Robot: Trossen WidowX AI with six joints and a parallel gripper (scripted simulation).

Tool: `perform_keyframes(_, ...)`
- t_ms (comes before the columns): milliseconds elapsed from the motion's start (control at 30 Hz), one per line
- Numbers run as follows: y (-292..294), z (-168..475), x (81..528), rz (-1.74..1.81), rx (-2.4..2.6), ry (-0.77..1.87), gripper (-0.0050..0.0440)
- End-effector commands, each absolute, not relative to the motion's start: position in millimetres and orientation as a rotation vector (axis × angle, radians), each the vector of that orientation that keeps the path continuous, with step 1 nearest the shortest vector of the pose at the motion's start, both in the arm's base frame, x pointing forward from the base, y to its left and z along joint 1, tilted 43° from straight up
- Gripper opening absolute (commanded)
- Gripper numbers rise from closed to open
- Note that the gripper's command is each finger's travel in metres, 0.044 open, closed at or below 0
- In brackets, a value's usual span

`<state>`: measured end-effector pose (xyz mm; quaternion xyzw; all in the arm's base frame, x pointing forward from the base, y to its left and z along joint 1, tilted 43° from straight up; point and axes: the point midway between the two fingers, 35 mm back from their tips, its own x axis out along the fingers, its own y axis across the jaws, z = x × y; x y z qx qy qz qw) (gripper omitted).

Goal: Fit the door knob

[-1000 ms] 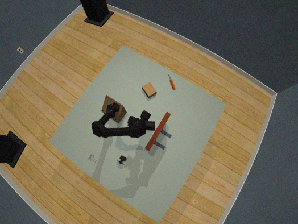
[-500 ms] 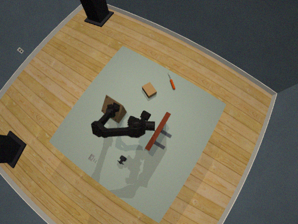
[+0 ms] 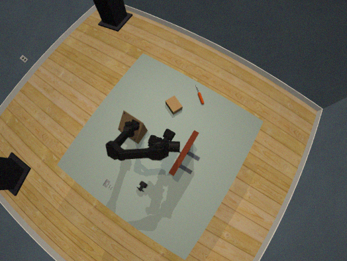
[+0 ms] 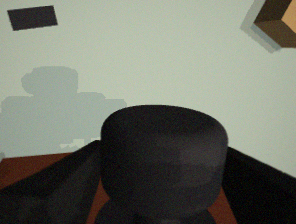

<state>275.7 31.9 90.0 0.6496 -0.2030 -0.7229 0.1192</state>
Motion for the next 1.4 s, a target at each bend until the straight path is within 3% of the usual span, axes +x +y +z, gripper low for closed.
perform_keyframes(0, 34.2, 90.5, 278.8, -2.105, 1.906, -0.585, 0.0000)
perform_keyframes(1367, 35.1, 91.1, 275.8, -2.103, 1.906, -0.580, 0.0000)
